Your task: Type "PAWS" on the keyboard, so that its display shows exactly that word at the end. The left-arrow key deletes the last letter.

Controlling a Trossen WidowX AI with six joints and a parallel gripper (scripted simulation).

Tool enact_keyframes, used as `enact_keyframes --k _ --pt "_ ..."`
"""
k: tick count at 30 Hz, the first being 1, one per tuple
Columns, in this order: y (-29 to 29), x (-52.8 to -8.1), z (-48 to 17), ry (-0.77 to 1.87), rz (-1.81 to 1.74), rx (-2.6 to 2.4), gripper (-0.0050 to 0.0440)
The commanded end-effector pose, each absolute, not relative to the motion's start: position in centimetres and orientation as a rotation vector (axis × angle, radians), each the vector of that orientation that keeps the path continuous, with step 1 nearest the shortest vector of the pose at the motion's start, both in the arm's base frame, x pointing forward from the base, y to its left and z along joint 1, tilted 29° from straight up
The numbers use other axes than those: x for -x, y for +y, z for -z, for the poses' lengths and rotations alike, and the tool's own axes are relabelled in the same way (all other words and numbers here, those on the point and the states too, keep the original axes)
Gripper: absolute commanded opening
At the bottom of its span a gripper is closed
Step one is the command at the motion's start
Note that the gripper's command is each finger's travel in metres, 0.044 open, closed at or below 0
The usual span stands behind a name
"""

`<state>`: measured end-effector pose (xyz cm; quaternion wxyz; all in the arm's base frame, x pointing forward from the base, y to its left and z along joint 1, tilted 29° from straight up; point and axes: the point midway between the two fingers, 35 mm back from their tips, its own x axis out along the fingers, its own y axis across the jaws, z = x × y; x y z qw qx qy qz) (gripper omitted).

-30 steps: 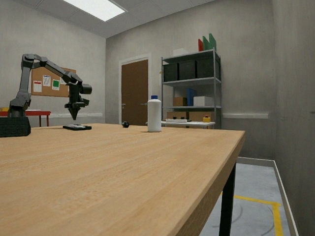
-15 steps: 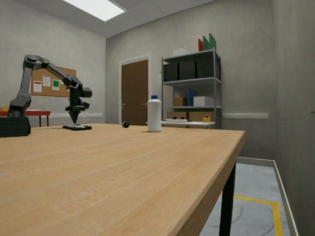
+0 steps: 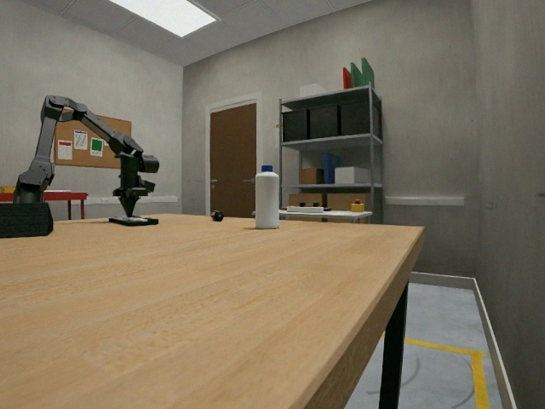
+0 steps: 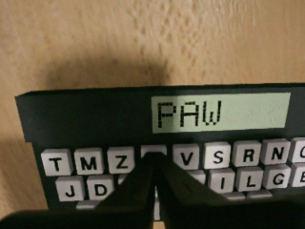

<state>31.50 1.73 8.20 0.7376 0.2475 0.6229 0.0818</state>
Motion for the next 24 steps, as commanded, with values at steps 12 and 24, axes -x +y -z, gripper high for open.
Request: enact_keyframes --k 12,24 --pt "1.78 -31.70 -8.54 1.352 -0.181 -0.538 -0.0050" --pt "1.78 -31.78 -8.62 1.347 -0.182 -0.537 -0.0050"
